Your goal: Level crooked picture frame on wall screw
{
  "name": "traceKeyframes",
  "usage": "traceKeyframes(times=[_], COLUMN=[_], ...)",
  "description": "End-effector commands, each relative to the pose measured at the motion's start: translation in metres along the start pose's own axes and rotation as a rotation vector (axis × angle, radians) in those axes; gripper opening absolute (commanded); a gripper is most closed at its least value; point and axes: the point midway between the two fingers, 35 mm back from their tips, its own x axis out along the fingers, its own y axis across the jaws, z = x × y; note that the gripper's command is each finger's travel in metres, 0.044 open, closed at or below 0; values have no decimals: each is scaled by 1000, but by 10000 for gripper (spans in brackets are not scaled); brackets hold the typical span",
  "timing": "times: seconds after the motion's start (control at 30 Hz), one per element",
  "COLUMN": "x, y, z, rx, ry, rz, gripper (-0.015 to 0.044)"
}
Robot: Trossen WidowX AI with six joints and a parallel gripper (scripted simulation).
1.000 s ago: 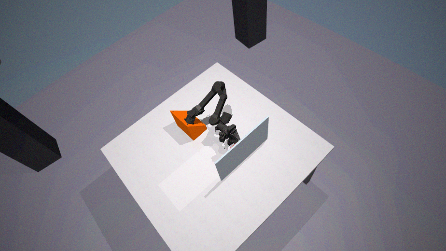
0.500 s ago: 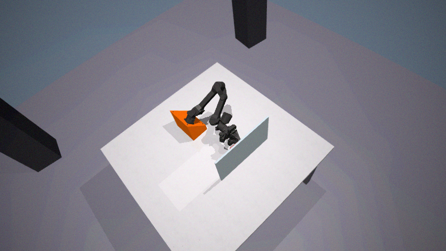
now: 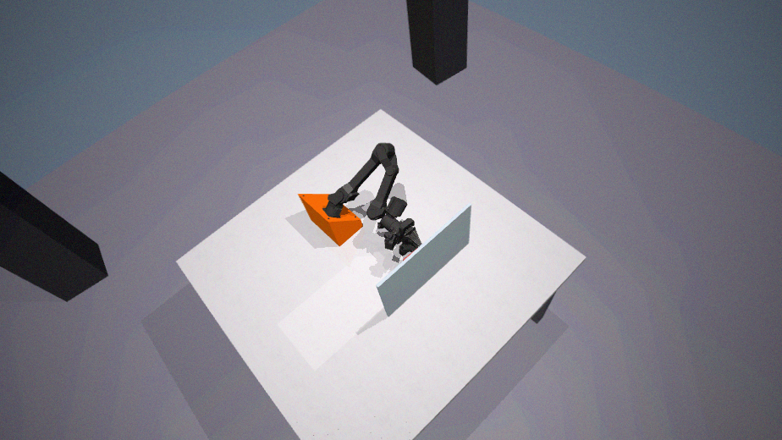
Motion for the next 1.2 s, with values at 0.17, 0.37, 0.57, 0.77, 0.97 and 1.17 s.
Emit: traceKeyframes(times=[0.17,0.37,0.57,0.77,0.97,1.17], x=[0,0,0,0,0,0], y=[-1,-1,-1,-1,0,2], z=[-1,-1,-1,-1,0,0], rx=[4,4,4,4,4,4], ry=[3,3,3,3,3,3], rz=[-3,-3,-3,-3,-3,-3], gripper=[181,63,3,0,0,0])
